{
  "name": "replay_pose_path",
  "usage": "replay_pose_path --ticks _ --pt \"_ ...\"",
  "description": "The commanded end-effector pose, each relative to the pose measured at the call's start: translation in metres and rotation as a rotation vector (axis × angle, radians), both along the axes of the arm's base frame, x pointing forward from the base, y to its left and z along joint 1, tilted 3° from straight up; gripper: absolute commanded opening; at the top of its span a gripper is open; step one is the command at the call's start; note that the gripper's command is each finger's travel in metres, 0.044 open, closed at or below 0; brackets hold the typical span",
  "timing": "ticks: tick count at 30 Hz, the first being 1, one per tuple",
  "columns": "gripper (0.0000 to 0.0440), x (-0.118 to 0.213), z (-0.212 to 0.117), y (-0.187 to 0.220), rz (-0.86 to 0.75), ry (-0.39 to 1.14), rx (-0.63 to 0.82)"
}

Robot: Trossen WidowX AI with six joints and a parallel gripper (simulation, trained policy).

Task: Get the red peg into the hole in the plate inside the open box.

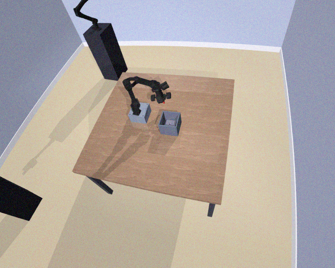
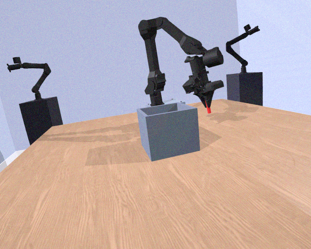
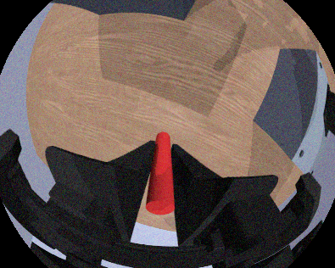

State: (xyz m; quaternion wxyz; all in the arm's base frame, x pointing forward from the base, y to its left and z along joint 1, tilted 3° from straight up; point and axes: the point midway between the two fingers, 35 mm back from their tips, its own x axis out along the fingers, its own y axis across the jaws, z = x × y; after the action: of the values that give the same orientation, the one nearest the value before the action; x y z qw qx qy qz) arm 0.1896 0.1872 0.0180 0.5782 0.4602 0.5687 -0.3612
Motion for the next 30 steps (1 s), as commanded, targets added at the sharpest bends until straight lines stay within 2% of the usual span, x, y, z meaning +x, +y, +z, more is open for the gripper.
replay_pose_path --ticks 1,13,30 --pt "0.0000 0.008 0.013 0.003 0.005 -0.025 0.023" --pt "0.0000 0.041 0.056 0.001 0.023 -0.134 0.048" --pt "0.0000 0.085 0.107 -0.041 0.012 -0.221 -0.020"
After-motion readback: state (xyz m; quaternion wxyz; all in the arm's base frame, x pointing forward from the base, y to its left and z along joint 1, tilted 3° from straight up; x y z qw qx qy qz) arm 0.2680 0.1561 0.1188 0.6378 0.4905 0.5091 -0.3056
